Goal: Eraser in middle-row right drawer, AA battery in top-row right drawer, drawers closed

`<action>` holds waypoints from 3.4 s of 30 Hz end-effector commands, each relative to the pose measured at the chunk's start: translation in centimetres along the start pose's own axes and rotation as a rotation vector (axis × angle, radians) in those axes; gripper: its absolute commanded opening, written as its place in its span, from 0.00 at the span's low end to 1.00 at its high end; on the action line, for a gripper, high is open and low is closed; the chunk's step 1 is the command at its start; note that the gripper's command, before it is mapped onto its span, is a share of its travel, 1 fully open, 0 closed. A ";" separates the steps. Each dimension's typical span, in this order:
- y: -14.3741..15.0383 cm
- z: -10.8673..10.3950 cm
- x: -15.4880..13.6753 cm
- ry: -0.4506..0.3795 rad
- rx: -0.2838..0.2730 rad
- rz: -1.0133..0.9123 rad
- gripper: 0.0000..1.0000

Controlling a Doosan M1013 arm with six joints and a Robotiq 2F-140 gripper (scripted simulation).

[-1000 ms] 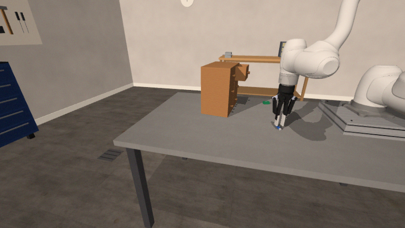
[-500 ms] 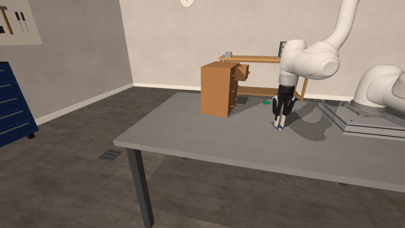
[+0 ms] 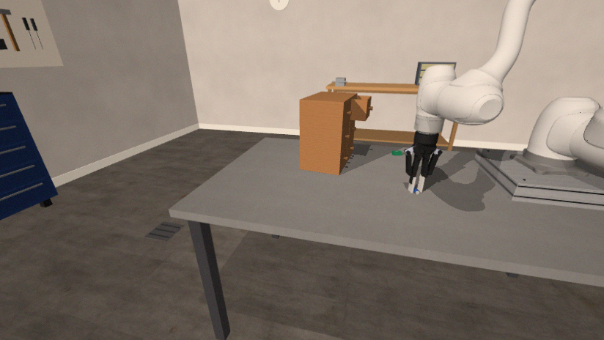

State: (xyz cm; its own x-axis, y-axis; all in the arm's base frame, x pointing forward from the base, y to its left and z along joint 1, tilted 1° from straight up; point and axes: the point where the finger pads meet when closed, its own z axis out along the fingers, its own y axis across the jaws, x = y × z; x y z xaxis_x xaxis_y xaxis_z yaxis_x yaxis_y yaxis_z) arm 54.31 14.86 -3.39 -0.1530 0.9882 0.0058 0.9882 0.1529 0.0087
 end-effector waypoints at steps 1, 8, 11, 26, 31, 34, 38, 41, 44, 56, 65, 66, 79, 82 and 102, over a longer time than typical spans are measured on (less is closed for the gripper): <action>0.0 0.0 0.0 0.000 0.000 0.000 0.17; 0.0 0.0 0.0 0.000 0.000 0.000 0.17; 0.0 0.0 0.0 0.000 0.000 0.000 0.17; 0.0 0.0 0.0 0.000 0.000 0.000 0.06; 0.0 0.0 0.0 0.000 0.000 0.000 0.06; 0.0 0.0 0.0 0.000 0.000 0.000 0.06; 0.0 0.0 0.0 0.000 0.000 0.000 0.06; 0.0 -0.1 0.0 0.000 0.000 0.000 0.06; 0.0 -1.9 0.0 0.000 0.000 0.000 0.06; 0.0 -9.9 0.0 0.000 0.000 0.000 0.06; 0.1 -10.0 -0.6 0.000 0.000 0.051 0.06; 0.3 -10.0 -1.2 0.000 0.000 0.093 0.06; 1.2 -9.9 -8.4 0.000 0.000 0.650 0.06; 1.3 -9.9 -10.2 0.000 0.000 0.780 0.06; 0.8 -9.9 -20.5 0.000 0.000 1.554 0.06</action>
State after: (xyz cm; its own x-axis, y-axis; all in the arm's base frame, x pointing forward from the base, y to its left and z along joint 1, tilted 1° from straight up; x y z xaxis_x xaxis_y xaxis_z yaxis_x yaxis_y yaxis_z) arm 58.01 -2.54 6.46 0.9253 0.3788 0.0178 0.3791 -0.9252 -0.0151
